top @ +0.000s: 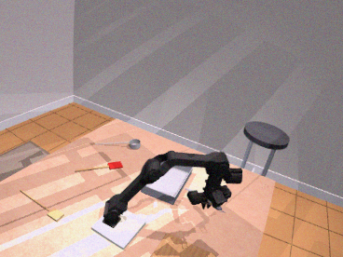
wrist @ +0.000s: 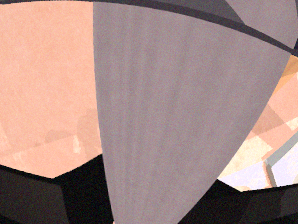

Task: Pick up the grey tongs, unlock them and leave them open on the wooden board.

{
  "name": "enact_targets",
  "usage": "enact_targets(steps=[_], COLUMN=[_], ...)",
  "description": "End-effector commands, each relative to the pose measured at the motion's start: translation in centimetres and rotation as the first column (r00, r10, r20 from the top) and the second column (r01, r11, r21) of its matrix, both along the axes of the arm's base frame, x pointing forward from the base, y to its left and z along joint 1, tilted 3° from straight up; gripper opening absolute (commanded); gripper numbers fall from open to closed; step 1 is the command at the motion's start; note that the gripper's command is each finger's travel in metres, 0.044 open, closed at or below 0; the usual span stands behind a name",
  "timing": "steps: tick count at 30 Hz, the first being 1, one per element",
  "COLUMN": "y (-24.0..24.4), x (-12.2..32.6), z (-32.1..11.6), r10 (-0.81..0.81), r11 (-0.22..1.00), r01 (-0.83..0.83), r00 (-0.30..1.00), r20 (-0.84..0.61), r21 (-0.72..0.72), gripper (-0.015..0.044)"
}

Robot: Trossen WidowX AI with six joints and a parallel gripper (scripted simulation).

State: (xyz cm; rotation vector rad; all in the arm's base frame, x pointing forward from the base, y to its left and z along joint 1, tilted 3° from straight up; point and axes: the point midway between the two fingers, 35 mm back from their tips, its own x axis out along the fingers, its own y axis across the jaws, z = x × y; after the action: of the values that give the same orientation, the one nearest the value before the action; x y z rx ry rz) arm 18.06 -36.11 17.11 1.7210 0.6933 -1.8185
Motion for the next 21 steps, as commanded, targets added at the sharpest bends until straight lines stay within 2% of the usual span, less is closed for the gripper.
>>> enact_targets(steps=[1, 21], y=[-0.8, -2.0], x=[-2.6, -16.0], z=[0.4, 1.2], r10=[-0.078, -0.428], r11=[0.997, 0.903], r01=[0.078, 0.428], r00=[0.997, 0.904], r20=[0.007, 0.017], r21=[-0.008, -0.025], gripper=[-0.015, -0.015])
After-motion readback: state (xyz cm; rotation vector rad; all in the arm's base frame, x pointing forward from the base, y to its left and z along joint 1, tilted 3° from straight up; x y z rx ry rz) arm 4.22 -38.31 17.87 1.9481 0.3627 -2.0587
